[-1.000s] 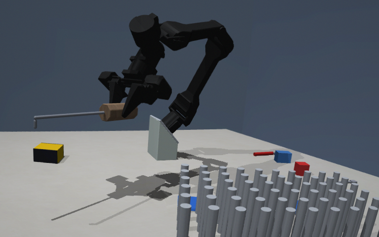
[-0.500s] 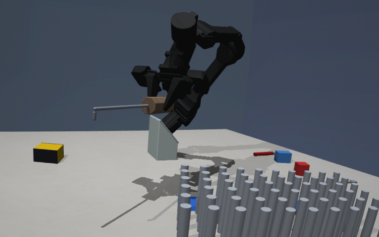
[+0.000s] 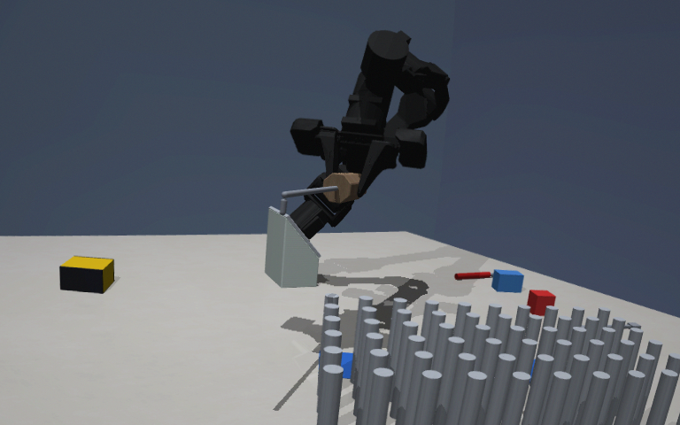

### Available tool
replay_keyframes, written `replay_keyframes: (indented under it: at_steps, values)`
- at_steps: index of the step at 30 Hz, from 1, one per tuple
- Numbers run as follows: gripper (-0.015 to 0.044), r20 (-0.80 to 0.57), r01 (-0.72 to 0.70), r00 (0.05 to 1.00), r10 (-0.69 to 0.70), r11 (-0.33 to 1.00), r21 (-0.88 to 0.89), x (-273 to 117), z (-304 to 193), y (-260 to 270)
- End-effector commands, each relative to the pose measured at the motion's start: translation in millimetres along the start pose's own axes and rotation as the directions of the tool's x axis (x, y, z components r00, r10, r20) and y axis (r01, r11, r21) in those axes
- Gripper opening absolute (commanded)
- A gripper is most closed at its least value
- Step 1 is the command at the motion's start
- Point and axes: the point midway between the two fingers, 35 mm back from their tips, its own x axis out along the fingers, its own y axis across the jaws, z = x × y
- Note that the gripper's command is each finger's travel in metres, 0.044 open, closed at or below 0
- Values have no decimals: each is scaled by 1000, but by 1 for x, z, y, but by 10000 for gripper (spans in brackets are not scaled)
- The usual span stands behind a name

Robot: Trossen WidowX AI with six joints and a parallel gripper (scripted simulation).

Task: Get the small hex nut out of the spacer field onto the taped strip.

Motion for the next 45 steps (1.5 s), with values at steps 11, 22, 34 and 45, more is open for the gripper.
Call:
replay_keyframes:
  at_steps: [11, 22, 34, 45]
  values:
    - [0, 10, 72, 997, -71, 993, -88, -32, 53, -44]
    - [0, 29, 129, 992, -126, 979, -157, -53, 99, -67]
    - [0, 57, 191, 982, -183, 956, -225, -71, 147, -80]
    - [0, 61, 174, 985, -164, 957, -233, -44, 157, -83]
